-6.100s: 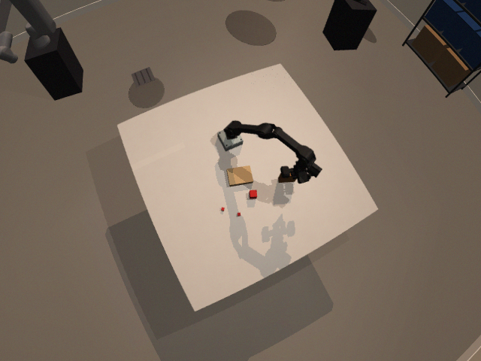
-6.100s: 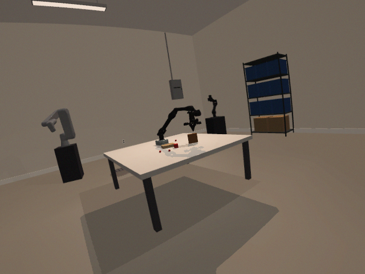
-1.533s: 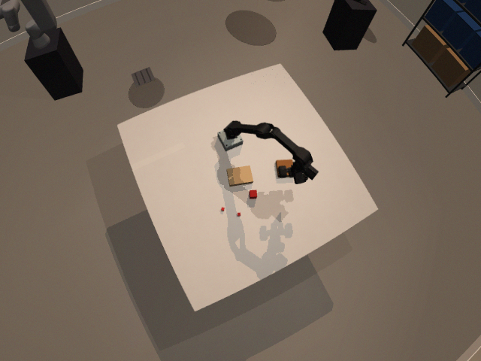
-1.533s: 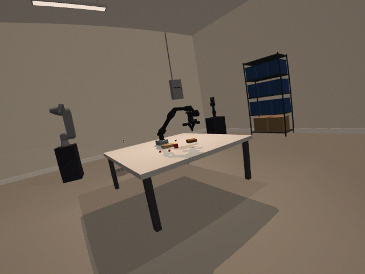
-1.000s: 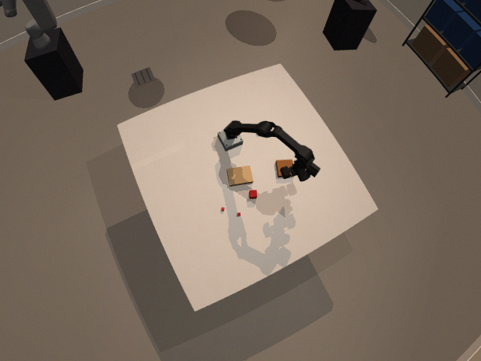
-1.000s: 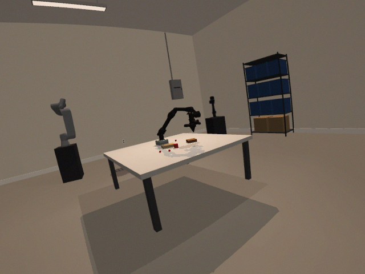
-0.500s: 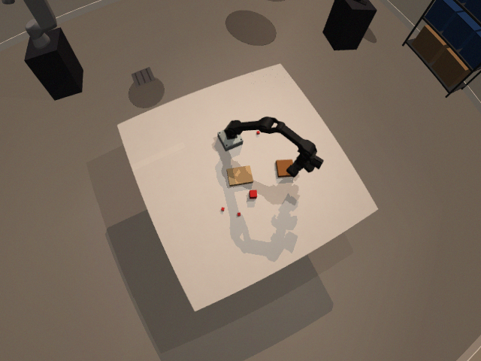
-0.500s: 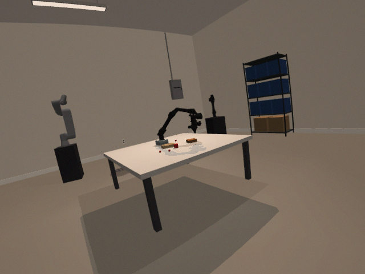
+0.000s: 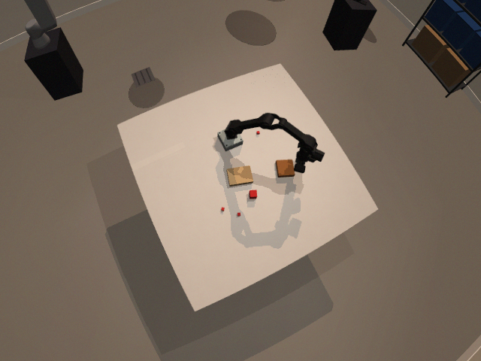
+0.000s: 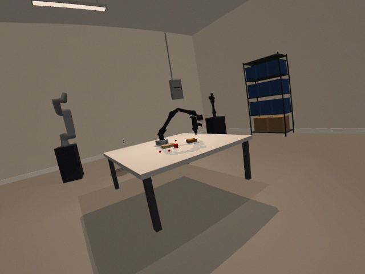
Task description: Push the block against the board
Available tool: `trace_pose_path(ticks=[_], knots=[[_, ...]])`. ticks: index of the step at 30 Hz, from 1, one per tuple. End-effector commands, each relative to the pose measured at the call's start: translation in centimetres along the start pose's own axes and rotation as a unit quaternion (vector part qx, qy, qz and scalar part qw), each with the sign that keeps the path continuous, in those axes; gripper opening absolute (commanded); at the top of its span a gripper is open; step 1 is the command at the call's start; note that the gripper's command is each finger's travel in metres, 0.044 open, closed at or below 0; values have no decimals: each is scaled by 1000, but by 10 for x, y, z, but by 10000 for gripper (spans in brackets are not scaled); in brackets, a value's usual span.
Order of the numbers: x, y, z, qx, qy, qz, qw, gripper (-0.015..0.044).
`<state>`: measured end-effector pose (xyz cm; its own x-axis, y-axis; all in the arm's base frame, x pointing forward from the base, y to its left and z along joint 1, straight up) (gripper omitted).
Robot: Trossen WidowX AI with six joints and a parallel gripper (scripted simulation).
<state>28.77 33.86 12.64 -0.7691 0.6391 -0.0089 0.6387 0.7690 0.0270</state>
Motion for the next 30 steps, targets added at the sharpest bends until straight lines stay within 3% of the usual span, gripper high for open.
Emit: trace_pose_path(ticks=[1, 7, 12, 17, 30], knots=[[11, -2, 1, -5, 2, -54, 999, 0], [30, -6, 10, -6, 4, -152, 988, 0], [32, -6, 14, -6, 4, -162, 987, 0], [32, -6, 66, -6, 4, -162, 987, 0], [28, -12, 66, -6, 4, -162, 987, 0]])
Point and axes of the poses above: the point midway between the two fingers, 35 mm back from their tips, its own z axis out along the fingers, its own x axis across the jaws, y = z × x, the point moved 6 cm from there along -z, back along the fingers, and after that the axes turned 11 degrees about z, right-handed, at the moved point
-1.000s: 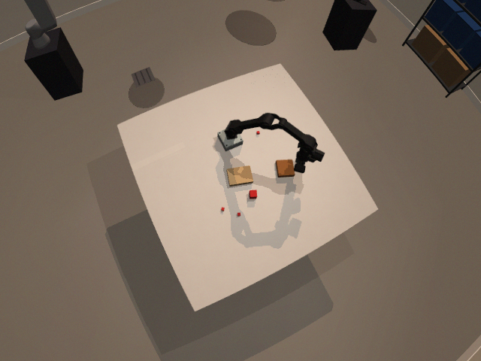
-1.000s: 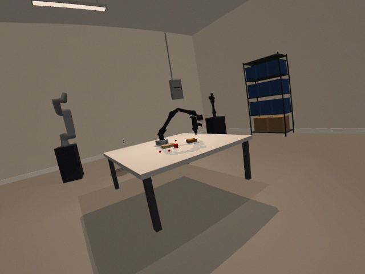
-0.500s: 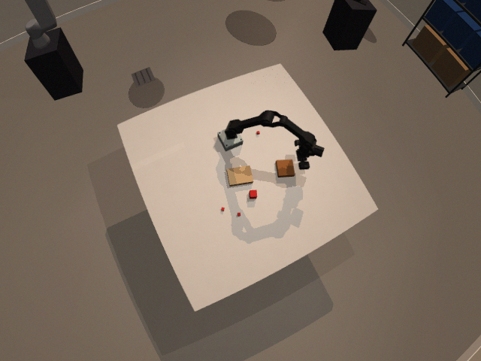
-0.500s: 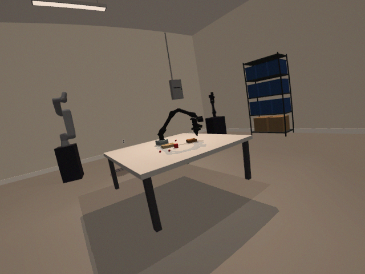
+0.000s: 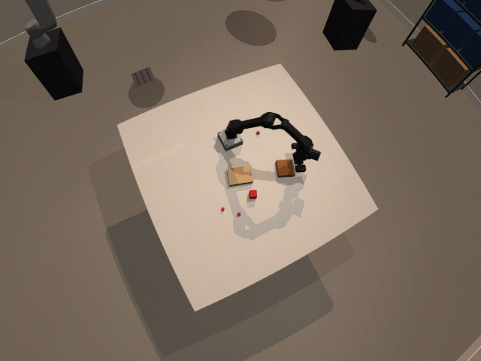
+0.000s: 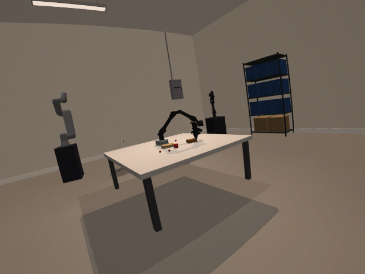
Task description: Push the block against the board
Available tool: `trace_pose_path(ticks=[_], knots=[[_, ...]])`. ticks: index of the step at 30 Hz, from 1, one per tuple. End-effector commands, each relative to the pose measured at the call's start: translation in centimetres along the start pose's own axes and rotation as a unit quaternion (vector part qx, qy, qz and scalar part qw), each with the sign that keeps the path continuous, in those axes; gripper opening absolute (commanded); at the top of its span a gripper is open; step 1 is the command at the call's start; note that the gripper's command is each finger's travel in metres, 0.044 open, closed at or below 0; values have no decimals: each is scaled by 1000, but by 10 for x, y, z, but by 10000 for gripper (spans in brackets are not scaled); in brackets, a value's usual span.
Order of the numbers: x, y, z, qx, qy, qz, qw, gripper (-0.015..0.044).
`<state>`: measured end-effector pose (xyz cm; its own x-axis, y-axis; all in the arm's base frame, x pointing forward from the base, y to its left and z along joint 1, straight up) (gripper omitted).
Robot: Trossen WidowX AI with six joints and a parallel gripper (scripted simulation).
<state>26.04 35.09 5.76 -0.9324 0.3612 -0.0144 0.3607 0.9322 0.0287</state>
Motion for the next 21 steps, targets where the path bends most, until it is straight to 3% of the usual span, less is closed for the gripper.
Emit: trace_pose_path(ticks=[1, 21], knots=[[-1, -3, -2, -3, 1, -1, 1000, 0], [-7, -22, -2, -3, 1, -1, 1000, 0]])
Point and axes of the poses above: the point midway between the two fingers, 35 mm back from their tips, its own z axis out along the fingers, its own x axis across the jaws, y = z × x, the point moved 6 cm from there along -z, back along the fingers, and after that the axes turned 11 degrees about z, right-handed, at the moved point
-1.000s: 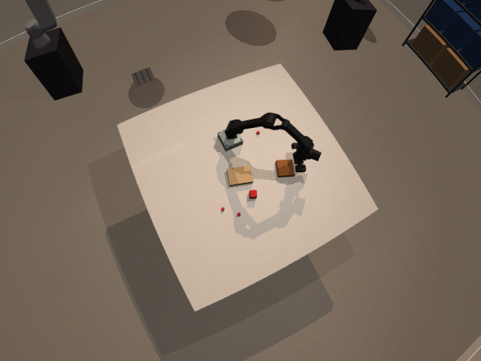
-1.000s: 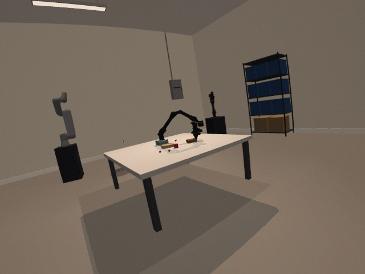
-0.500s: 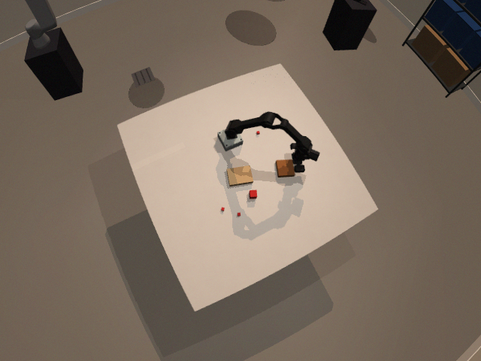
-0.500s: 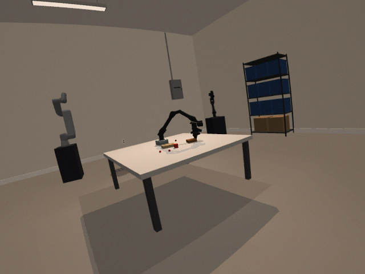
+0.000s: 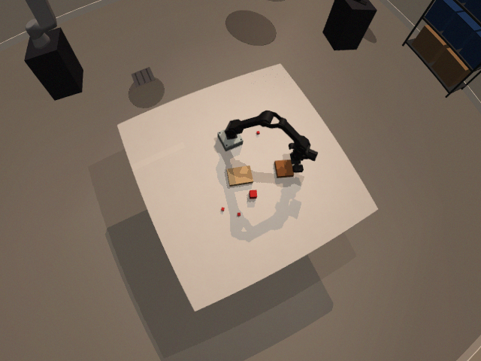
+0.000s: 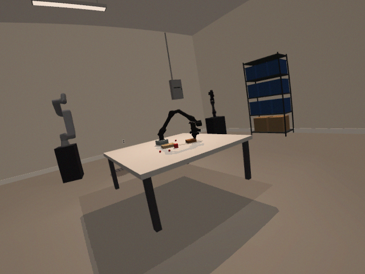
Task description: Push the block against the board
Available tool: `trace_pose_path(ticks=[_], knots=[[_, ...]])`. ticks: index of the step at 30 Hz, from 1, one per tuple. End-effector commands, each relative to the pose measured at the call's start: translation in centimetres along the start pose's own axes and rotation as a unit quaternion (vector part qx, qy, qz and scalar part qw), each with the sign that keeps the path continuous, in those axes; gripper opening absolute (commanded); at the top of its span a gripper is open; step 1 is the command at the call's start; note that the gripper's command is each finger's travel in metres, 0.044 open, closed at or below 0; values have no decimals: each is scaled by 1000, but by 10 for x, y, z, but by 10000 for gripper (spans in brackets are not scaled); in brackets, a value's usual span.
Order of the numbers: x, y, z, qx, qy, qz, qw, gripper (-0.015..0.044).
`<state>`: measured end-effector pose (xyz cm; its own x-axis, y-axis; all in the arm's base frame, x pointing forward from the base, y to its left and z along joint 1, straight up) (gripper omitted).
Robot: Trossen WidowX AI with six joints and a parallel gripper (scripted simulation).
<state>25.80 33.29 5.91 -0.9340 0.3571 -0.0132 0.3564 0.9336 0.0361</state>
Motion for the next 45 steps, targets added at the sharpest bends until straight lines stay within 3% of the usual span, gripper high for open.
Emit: trace_pose_path(ticks=[1, 29, 45], knots=[[-3, -5, 0, 1, 0, 1, 1000, 0], [-11, -33, 0, 2, 0, 1, 1000, 0], [-7, -11, -1, 1, 0, 1, 1000, 0]])
Point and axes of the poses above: the point midway between the two fingers, 35 mm back from their tips, its own z axis out along the fingers, its own x axis across the jaws, y = z × x, the point moved 6 cm from there along -z, back along the fingers, and after that the axes turned 11 degrees about z, right-handed, at the moved point
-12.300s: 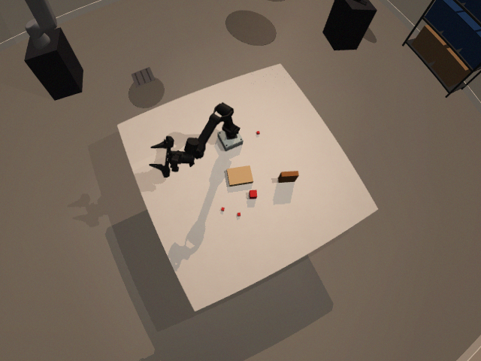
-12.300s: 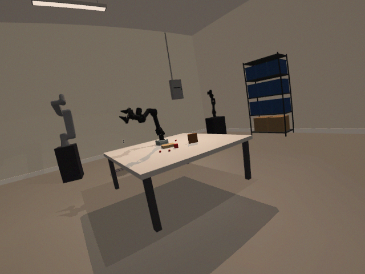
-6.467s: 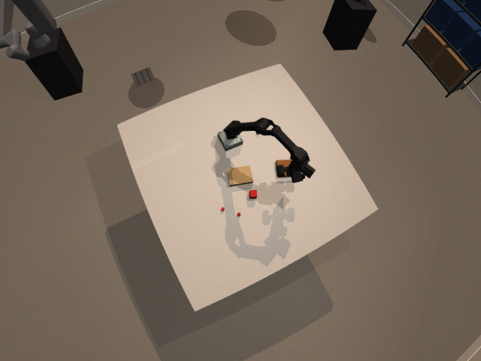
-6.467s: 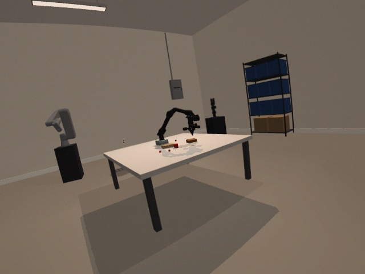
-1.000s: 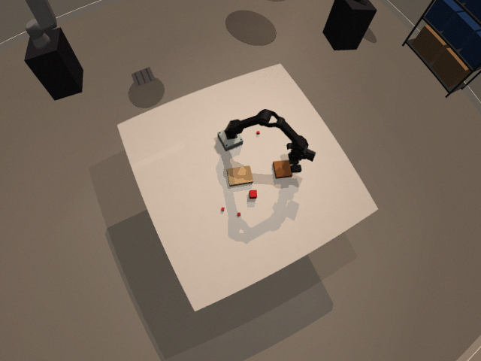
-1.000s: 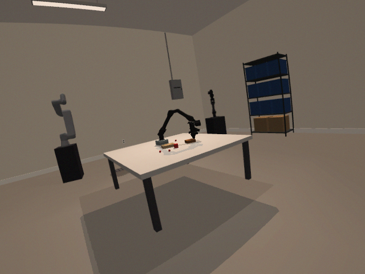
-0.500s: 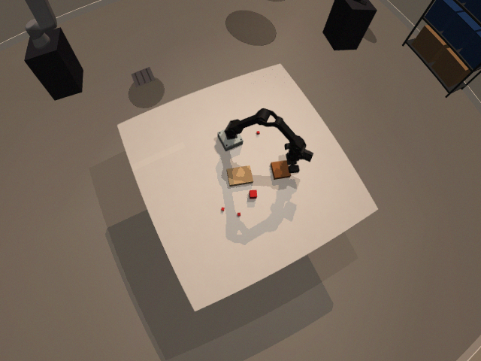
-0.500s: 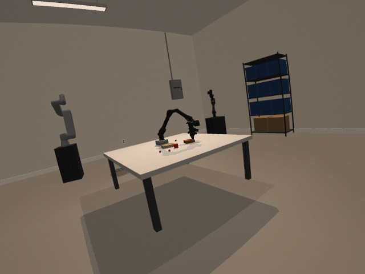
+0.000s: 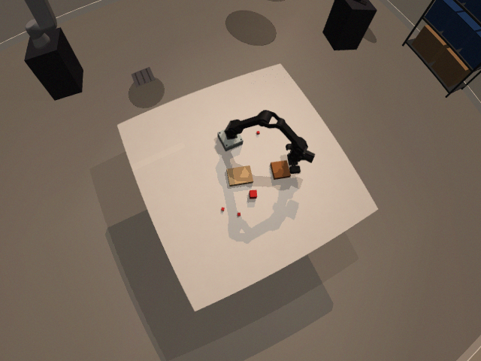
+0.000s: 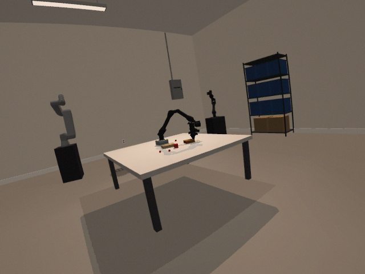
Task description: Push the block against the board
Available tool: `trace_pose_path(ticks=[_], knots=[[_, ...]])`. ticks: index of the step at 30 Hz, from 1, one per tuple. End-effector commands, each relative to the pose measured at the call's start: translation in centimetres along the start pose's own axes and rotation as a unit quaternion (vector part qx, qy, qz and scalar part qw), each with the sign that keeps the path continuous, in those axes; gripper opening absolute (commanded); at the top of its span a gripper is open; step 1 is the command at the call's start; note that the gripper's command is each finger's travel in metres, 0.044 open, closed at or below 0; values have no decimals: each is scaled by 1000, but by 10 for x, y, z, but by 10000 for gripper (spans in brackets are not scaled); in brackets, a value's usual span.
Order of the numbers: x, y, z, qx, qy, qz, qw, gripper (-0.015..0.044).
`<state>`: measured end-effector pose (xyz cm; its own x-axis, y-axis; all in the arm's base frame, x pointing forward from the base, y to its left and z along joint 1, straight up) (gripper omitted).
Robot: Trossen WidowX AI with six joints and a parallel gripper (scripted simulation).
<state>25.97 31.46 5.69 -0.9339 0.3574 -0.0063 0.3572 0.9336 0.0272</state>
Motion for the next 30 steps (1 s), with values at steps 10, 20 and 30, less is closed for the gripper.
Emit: trace_pose_path(ticks=[10, 20, 30], knots=[[5, 22, -2, -4, -3, 1, 1000, 0], [7, 31, -4, -3, 0, 0, 1000, 0], [6, 31, -54, -7, -2, -3, 1000, 0]])
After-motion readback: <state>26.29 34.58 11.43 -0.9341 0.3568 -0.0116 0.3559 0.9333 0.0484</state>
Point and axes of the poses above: the point midway between the two fingers, 35 mm back from their tips, its own z axis out along the fingers, its own x axis across the jaws, y = z × x, the point moved 6 cm from there along -z, back along the fingers, and after that the axes turned 11 degrees about z, right-handed, at the moved point
